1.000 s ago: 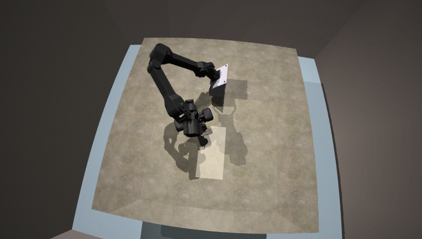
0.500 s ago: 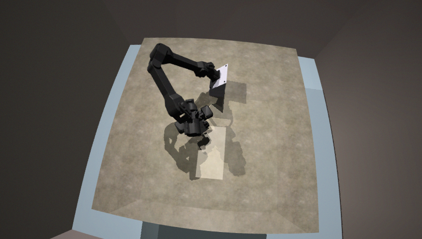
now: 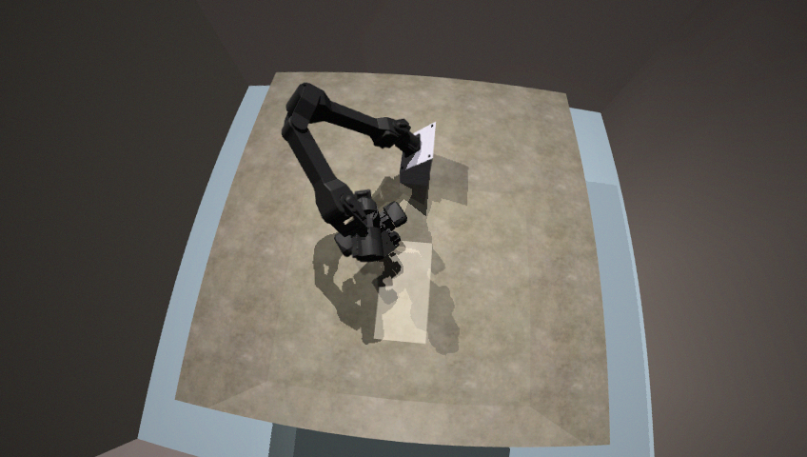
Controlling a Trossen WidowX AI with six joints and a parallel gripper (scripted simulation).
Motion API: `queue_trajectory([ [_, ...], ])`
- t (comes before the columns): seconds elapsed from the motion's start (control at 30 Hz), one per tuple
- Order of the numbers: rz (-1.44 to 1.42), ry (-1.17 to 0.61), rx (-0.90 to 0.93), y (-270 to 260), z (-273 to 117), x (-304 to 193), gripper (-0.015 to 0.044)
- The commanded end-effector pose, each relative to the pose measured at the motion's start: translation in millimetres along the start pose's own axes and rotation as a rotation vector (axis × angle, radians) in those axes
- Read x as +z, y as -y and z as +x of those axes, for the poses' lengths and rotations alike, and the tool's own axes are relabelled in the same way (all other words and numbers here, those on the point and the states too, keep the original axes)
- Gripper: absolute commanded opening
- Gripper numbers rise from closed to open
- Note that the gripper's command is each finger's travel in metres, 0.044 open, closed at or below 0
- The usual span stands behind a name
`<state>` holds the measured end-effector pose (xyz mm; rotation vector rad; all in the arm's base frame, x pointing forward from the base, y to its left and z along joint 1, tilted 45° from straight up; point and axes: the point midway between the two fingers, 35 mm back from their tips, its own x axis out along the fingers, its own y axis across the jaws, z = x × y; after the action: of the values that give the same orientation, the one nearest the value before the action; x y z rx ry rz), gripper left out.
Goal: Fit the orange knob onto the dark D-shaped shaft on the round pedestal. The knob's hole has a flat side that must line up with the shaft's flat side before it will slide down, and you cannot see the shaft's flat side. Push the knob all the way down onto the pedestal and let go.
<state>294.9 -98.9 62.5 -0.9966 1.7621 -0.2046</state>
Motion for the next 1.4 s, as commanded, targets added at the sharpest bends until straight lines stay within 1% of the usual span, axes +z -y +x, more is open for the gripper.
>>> queue_trajectory([
  [0.0, -0.001, 0.003, -0.001, 1.7, -3.4, 1.3, 0.0],
  [0.1, -0.026, 0.003, -0.001, 2.2, -4.1, 1.5, 0.0],
  [0.3, -0.21, 0.003, -0.001, 1.4, -3.5, 2.4, 0.0],
  [1.37, -0.21, 0.003, -0.001, 2.2, 0.5, 0.7, 0.0],
])
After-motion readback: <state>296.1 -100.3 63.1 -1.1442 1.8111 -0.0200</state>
